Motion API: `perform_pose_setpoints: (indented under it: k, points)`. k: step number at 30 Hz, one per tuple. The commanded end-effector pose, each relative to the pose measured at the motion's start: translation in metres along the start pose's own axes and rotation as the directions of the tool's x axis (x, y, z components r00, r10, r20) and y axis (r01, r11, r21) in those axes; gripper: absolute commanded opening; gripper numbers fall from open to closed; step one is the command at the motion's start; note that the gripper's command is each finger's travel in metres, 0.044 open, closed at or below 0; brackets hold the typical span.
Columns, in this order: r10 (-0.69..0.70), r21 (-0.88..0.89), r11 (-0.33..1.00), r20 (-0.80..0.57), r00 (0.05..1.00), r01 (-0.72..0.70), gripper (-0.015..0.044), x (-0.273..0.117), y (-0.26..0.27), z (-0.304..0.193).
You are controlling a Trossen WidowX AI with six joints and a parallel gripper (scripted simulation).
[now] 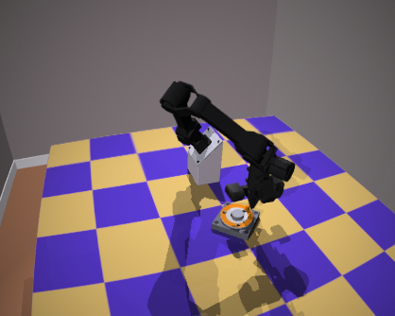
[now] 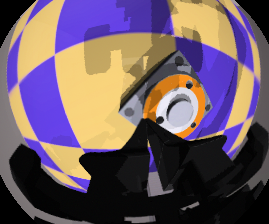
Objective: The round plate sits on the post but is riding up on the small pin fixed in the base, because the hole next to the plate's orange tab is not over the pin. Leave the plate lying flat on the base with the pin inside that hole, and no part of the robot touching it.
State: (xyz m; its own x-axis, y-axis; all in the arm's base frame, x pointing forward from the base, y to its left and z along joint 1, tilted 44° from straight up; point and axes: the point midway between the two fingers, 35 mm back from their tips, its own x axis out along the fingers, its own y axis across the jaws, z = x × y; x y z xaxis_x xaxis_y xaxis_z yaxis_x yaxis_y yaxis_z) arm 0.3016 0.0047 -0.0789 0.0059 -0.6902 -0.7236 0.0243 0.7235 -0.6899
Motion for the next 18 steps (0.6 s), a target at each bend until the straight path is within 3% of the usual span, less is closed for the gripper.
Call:
perform_pose_setpoints:
  k: [1,18]
  points:
    - [0.0,-0.004,1.0,-0.015,1.0,0.0,0.0,0.0029,-0.0007,-0.0083]
    - [0.0,-0.005,1.0,-0.016,1.0,0.0,0.0,0.0025,-0.003,-0.0182]
